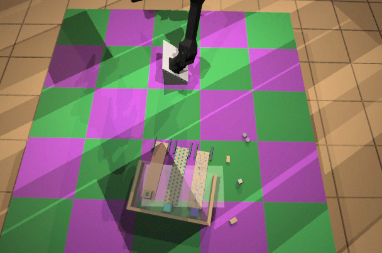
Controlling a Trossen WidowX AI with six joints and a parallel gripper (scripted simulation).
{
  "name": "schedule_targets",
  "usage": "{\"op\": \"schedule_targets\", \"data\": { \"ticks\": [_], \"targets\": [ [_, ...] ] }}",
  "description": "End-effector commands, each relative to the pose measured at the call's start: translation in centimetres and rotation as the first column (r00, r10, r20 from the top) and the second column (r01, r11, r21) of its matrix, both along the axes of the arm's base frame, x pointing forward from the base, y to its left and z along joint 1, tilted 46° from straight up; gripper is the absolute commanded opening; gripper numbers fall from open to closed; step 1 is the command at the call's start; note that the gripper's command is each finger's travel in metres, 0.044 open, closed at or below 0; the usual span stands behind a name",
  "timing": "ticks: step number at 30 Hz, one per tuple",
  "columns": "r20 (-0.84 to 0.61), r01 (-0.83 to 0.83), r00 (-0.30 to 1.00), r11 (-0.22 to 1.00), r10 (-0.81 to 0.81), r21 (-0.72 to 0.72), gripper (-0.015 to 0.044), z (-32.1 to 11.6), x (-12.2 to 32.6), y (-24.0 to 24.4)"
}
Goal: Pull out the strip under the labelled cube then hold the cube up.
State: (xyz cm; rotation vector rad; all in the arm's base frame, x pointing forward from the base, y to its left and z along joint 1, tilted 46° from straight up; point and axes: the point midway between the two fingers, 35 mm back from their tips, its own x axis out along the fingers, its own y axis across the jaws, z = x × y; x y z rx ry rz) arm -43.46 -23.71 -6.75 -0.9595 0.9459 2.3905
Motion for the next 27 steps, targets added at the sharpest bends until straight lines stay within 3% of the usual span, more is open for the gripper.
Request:
{"op": "schedule_targets", "data": {
  "ticks": [1, 8, 13, 20, 27],
  "targets": [
    [0.002, -0.01, 1.0, 1.0, 0.01, -0.001, 0.04, 0.0, 0.2, -0.3],
    [0.058, -0.347, 0.935, 0.937, 0.35, -0.044, 0.04, 1.3, 7.0, -8.7],
    [0.084, -0.587, 0.801, 0.805, 0.592, -0.084, 0.04, 2.4, 13.6, -14.0],
    [0.095, -0.842, 0.513, 0.521, 0.853, -0.141, 0.04, 4.0, 24.2, -19.0],
    [0.109, -0.979, 0.129, 0.144, 0.986, -0.143, 0.04, 5.2, 35.7, -20.4]
  ]
}}
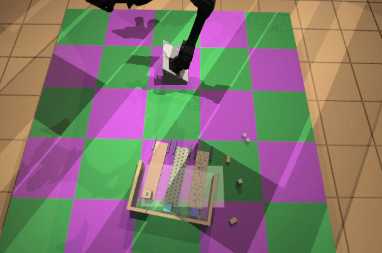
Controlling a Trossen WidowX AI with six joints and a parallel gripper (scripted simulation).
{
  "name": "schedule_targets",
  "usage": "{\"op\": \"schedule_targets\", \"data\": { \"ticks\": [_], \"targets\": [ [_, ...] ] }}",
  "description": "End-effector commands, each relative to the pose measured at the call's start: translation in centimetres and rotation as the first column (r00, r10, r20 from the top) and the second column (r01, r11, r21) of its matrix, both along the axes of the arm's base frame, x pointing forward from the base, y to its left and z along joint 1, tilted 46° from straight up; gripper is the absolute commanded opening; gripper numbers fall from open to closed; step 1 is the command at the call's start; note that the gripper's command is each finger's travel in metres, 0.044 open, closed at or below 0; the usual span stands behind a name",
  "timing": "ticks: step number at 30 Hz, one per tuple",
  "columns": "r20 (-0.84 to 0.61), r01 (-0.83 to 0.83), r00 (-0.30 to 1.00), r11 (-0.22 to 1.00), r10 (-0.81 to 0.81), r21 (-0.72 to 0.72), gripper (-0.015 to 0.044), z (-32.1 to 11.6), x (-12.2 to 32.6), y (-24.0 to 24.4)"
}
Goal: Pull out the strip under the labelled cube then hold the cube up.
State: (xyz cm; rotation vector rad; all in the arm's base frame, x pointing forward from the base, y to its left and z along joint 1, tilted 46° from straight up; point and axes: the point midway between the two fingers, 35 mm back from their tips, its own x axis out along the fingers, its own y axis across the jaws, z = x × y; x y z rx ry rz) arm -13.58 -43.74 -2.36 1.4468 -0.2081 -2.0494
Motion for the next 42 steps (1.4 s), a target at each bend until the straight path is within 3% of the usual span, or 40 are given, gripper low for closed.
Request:
{"op": "schedule_targets", "data": {
  "ticks": [1, 10, 20, 27, 34, 36, 42],
  "targets": [
    [0.024, -0.261, 0.965, 0.965, 0.261, -0.018, 0.04, 1.1, 7.5, -0.4],
    [0.06, -0.703, 0.7, 0.701, 0.712, -0.119, 0.04, 3.8, 22.4, 2.3],
    [0.034, -0.949, 0.166, 0.169, 0.985, -0.264, 0.04, 7.0, 36.3, 11.7],
    [-0.034, -0.891, -0.266, -0.26, 0.963, -0.373, 0.04, 9.4, 42.8, 21.6],
    [-0.145, -0.63, -0.636, -0.618, 0.758, -0.47, 0.04, 11.8, 45.5, 33.0],
    [-0.169, -0.562, -0.691, -0.669, 0.703, -0.486, 0.04, 12.3, 45.5, 35.1],
    [-0.173, -0.553, -0.697, -0.675, 0.696, -0.488, 0.04, 12.3, 45.5, 35.4]
  ]
}}
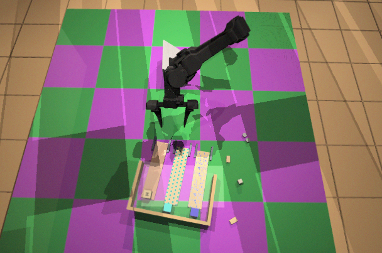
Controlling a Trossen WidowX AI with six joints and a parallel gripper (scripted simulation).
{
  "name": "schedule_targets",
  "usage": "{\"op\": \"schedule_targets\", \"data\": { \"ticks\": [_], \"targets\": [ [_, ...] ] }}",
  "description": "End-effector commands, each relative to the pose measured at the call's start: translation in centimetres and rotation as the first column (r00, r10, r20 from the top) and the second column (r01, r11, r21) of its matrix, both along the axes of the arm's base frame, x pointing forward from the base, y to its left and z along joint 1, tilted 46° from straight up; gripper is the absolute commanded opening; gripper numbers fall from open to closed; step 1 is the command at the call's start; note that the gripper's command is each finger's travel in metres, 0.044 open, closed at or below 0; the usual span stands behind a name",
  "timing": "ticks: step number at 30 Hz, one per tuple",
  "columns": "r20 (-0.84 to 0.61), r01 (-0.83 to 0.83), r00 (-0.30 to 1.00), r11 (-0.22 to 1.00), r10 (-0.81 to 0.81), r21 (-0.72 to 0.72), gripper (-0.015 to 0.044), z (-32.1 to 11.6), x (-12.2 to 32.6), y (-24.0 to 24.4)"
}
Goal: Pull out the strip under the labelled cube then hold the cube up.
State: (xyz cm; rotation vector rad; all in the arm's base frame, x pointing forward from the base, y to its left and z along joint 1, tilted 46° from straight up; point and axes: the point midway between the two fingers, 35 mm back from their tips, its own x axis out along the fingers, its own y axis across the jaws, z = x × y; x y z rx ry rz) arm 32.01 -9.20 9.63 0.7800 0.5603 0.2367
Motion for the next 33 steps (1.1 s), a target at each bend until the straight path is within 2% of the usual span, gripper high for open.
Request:
{"op": "schedule_targets", "data": {
  "ticks": [1, 19, 21, 26, 33],
  "targets": [
    [0.022, -0.034, 0.999, 0.999, 0.035, -0.008, 0.04, 0.3, -0.1, 0.8],
    [0.022, -0.034, 0.999, 0.999, 0.035, -0.008, 0.04, 0.3, -0.1, 0.8],
    [-0.004, -0.042, 0.999, 0.999, 0.042, -0.004, 0.0348, 0.0, 0.3, 0.7],
    [-0.194, -0.113, 0.974, 0.993, 0.117, 0.031, 0.0216, -3.1, 2.9, 0.2],
    [-0.449, -0.252, 0.85, 0.961, 0.275, 0.112, 0.0033, -7.7, 5.0, 1.0]
  ]
}}
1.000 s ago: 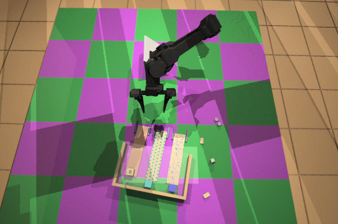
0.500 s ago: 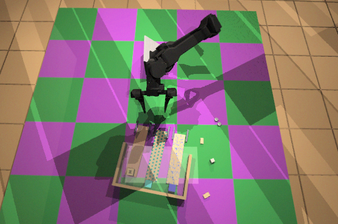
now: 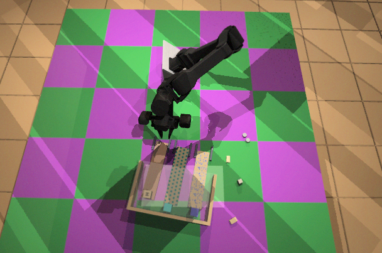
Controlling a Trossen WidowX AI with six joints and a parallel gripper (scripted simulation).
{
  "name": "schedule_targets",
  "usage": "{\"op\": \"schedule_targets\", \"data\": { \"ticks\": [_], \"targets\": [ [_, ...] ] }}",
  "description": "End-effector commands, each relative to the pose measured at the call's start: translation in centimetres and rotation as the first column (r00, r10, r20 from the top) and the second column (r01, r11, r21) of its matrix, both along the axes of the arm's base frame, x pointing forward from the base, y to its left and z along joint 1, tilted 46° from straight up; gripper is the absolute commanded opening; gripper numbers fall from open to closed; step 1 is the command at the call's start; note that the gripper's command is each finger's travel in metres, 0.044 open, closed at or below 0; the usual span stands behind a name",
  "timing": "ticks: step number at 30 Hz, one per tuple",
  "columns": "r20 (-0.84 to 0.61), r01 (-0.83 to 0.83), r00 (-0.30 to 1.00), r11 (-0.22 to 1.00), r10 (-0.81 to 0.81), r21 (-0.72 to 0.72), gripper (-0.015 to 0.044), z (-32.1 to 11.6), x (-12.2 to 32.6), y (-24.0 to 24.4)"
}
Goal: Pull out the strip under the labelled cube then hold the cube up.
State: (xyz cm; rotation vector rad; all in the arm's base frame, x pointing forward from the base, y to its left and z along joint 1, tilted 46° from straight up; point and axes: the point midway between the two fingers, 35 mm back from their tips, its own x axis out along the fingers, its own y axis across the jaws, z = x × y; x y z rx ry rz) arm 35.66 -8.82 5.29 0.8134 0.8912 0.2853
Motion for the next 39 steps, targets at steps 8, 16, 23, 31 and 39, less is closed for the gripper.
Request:
{"op": "schedule_targets", "data": {
  "ticks": [8, 16, 23, 31, 39],
  "targets": [
    [-0.444, -0.321, 0.824, 0.936, 0.352, 0.147, 0.0, -7.7, 1.4, 2.7],
    [-0.47, -0.345, 0.795, 0.923, 0.384, 0.17, 0.0, -8.2, 1.4, 3.1],
    [-0.47, -0.345, 0.795, 0.923, 0.384, 0.17, 0.0, -8.1, 1.6, 3.3],
    [-0.47, -0.345, 0.795, 0.923, 0.383, 0.169, 0.0, -9.0, 1.7, 4.1],
    [-0.47, -0.345, 0.795, 0.923, 0.383, 0.169, 0.0, -10.0, 1.8, 5.1]
  ]
}}
